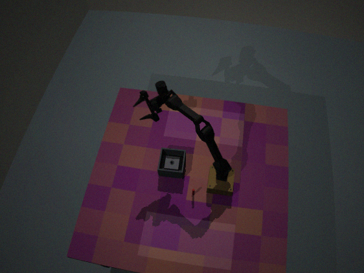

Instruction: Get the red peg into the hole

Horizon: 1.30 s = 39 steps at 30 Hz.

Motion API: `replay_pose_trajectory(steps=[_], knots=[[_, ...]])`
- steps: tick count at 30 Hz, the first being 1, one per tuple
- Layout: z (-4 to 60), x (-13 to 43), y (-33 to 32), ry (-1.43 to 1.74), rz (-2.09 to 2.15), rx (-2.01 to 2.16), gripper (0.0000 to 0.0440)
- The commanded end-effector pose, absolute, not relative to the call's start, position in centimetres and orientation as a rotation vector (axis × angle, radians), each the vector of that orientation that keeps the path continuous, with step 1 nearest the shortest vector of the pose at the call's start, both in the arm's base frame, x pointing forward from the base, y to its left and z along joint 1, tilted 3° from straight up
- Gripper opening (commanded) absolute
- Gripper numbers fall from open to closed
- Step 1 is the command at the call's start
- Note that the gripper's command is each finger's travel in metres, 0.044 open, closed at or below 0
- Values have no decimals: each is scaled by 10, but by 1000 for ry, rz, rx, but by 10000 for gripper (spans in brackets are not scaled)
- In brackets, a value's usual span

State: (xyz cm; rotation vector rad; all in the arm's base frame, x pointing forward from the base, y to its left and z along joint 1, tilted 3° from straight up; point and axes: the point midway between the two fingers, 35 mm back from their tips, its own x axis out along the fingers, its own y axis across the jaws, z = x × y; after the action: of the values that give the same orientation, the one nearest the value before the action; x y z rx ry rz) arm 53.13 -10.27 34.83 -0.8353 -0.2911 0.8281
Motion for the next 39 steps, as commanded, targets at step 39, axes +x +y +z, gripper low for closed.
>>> replay_pose_trajectory(steps=[39], knots=[[319, 459, 106, 489, 661, -39, 440]])
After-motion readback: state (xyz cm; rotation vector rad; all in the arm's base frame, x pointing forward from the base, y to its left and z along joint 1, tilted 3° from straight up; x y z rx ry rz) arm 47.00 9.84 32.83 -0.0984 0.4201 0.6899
